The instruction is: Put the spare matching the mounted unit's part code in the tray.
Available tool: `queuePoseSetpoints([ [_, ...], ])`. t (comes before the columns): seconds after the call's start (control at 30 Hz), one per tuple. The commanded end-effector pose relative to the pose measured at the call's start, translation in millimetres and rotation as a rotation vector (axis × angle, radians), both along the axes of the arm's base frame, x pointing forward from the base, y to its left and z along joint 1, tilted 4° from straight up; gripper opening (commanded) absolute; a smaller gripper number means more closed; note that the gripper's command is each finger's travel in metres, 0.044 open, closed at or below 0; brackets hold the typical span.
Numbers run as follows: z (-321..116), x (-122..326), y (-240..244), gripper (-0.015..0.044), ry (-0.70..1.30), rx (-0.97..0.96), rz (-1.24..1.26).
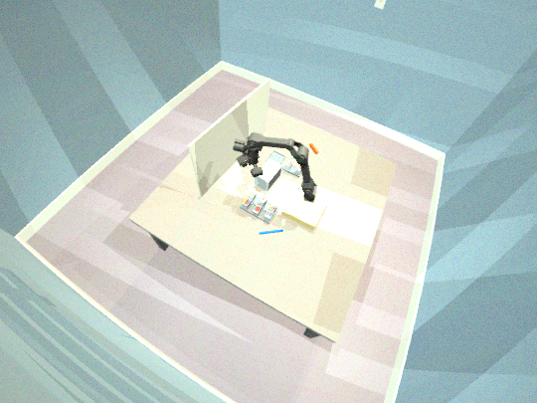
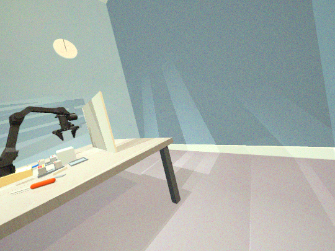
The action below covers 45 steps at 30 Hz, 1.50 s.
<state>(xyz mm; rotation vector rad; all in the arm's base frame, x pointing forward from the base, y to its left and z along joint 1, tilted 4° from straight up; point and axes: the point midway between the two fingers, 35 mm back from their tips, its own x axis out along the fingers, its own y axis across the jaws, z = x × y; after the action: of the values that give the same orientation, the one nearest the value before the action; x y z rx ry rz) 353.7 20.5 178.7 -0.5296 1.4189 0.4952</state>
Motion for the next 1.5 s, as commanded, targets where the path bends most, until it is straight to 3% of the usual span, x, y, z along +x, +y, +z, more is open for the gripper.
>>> queuePoseSetpoints([
  [0.0,-23,-23,62,0.044,-0.004,-0.054,0.566],
  [0.1,-30,-32,79,0.044,-0.006,-0.067,0.73],
  [0.4,-30,-32,79,0.044,-0.006,-0.067,0.73],
  [0.6,-68,-28,80,0.03,-0.006,-0.067,0.73],
  [1.47,-95,-22,82,0.03,-0.006,-0.067,0.73],
])
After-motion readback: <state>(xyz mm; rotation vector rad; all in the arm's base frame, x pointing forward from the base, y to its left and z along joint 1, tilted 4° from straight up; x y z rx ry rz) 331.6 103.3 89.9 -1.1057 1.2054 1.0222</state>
